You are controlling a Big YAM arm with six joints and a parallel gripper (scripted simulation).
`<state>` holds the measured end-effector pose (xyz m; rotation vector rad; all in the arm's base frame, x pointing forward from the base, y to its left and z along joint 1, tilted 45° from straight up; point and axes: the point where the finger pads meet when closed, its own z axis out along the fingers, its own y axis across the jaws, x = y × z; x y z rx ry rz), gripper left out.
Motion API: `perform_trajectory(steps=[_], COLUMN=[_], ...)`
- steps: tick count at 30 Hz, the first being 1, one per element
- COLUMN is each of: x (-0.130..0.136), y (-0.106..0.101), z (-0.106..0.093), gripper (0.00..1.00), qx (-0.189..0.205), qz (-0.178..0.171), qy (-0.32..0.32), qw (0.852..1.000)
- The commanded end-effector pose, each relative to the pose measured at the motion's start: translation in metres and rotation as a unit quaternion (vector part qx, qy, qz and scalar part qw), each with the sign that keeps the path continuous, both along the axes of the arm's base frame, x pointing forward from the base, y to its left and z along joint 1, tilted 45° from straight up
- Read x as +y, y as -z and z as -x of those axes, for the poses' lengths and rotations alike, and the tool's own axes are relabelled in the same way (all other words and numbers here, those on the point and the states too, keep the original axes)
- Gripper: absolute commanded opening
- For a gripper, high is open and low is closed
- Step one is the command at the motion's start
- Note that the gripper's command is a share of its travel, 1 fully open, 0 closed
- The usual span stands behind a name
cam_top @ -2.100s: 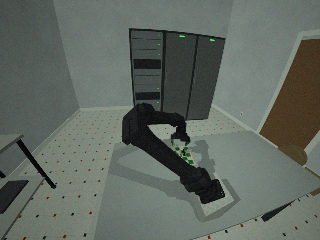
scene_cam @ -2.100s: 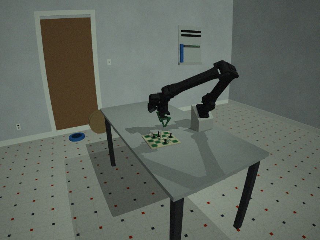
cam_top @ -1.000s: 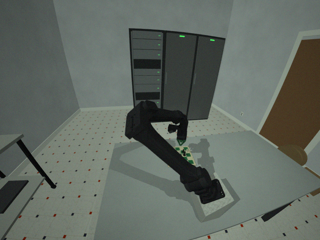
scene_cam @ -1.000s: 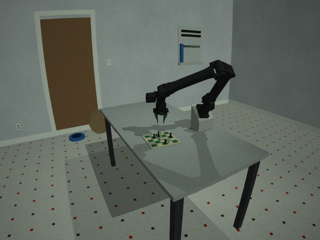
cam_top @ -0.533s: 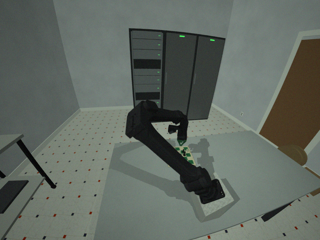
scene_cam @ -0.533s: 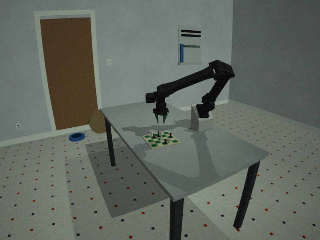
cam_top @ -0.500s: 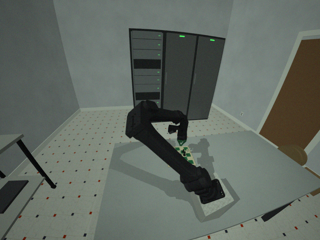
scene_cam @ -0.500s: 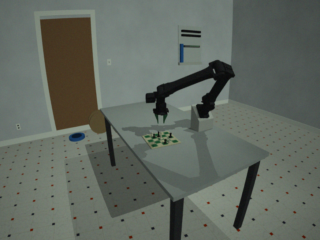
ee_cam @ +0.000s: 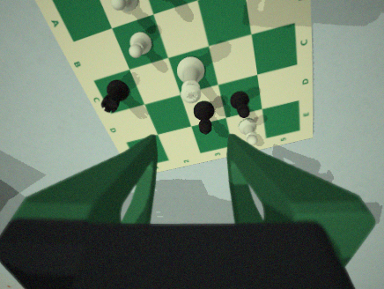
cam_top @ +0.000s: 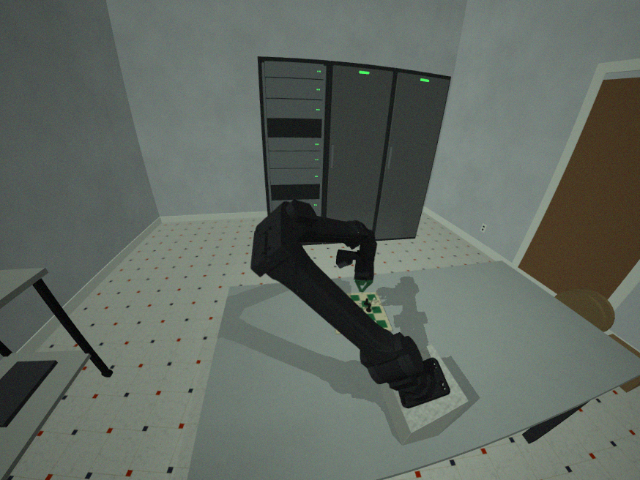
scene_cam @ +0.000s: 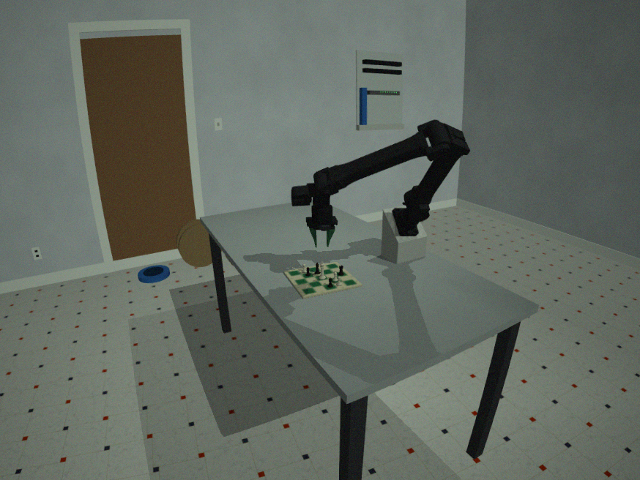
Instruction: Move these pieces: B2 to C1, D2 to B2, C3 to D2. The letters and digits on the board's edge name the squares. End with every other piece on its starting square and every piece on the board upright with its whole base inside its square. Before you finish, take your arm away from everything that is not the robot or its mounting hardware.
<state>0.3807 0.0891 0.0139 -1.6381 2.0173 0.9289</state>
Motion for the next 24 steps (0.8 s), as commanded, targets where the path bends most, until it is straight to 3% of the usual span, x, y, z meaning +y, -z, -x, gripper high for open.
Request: perform_trajectory(steps=[1, 18, 19, 24], x=[-0.009, 0.01, 0.01, 0.016], y=[-0.002, 0.01, 0.005, 0.016], z=[-0.007, 0.001, -0.012, 0.002], gripper=[0.39, 0.39, 0.39, 0.39], qx=[-0.002, 0.002, -0.011, 0.002], qz=[-0.003, -0.003, -0.002, -0.003], qy=[0.007, -0.002, -0.002, -0.002], qw=[1.0, 1.0, 1.0, 1.0])
